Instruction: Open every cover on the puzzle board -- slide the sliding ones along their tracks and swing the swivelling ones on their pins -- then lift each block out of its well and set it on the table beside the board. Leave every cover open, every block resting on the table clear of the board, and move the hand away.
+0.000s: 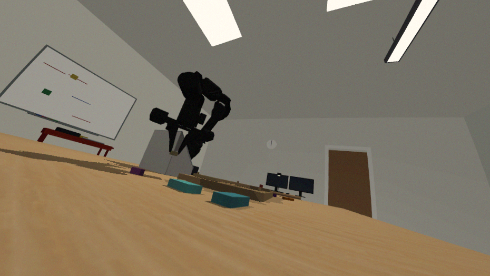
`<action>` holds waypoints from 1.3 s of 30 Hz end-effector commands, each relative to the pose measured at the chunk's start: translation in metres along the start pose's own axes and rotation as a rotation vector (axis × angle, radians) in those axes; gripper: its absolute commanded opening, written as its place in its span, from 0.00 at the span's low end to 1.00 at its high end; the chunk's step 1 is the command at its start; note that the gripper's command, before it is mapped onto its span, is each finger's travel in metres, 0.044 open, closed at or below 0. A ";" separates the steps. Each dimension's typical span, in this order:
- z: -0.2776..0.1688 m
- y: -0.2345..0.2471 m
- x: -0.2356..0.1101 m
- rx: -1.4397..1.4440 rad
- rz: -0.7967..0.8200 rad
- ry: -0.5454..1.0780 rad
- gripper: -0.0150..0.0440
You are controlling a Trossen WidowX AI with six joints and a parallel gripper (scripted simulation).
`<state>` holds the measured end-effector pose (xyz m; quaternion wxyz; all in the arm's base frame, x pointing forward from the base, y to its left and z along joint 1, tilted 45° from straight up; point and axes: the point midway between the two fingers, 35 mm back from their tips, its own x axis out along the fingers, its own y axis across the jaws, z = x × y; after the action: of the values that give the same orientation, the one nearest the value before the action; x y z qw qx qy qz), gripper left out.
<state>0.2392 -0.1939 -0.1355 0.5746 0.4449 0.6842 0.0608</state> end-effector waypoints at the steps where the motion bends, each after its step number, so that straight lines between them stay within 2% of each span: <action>1: -0.001 0.001 0.009 0.010 0.007 0.006 0.39; 39: -0.006 0.003 0.070 0.008 0.011 0.008 0.39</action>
<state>0.2410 -0.1479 -0.1799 0.5745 0.4460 0.6834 0.0629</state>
